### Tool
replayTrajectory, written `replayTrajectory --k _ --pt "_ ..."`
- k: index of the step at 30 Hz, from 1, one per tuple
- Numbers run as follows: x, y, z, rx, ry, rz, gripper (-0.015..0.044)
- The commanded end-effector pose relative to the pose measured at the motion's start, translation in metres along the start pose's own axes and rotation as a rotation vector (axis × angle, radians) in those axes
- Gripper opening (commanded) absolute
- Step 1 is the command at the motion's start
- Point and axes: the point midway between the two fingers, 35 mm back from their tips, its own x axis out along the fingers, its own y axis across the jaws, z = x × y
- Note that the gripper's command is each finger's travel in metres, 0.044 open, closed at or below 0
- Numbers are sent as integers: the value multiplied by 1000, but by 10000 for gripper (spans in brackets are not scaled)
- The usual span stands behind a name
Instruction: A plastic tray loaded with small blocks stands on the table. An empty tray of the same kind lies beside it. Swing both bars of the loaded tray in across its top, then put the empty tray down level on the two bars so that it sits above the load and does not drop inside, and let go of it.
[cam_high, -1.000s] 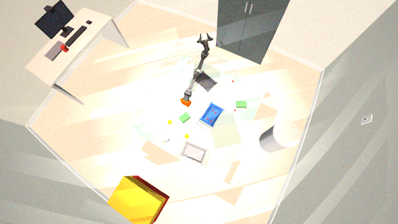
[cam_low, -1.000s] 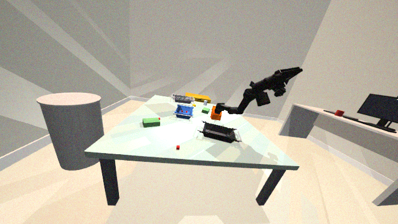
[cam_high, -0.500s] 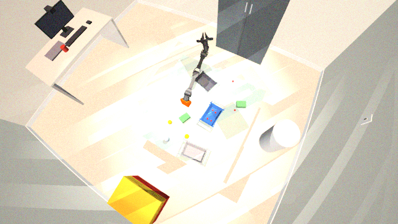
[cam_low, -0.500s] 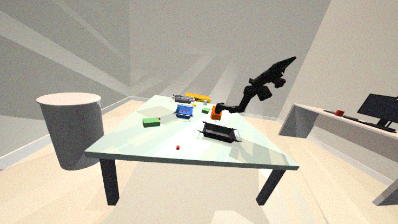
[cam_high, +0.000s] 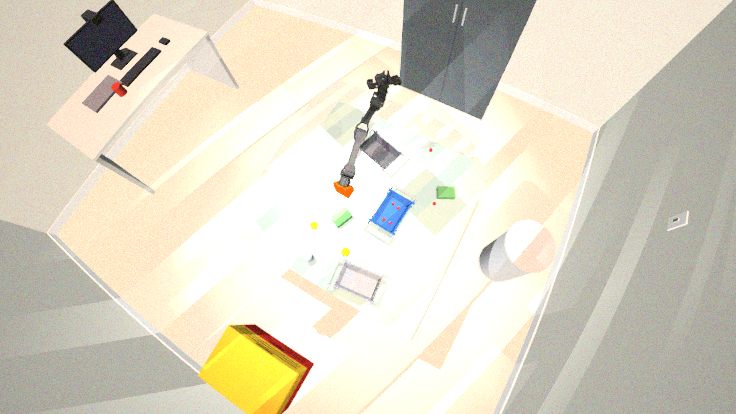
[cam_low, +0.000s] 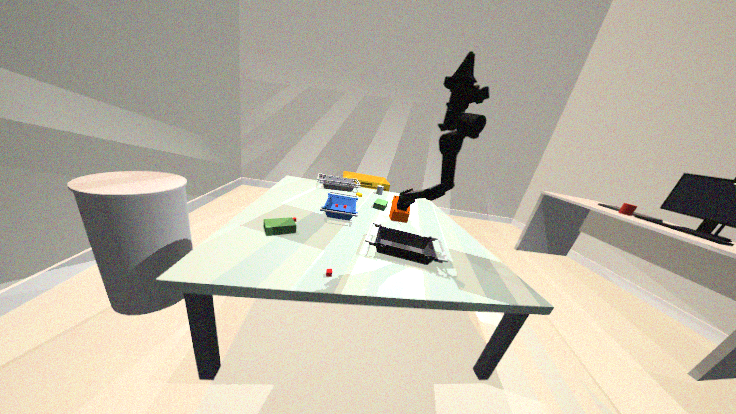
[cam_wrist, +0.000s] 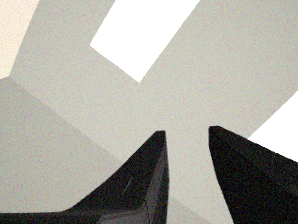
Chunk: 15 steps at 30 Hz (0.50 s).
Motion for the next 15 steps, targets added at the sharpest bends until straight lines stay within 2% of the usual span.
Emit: replayTrajectory --k 1,8,15 --pt "6 0 -57 -13 170 28 90" --pt "-3 10 -148 -29 446 109 90" --pt "-33 28 -235 -43 721 225 90"
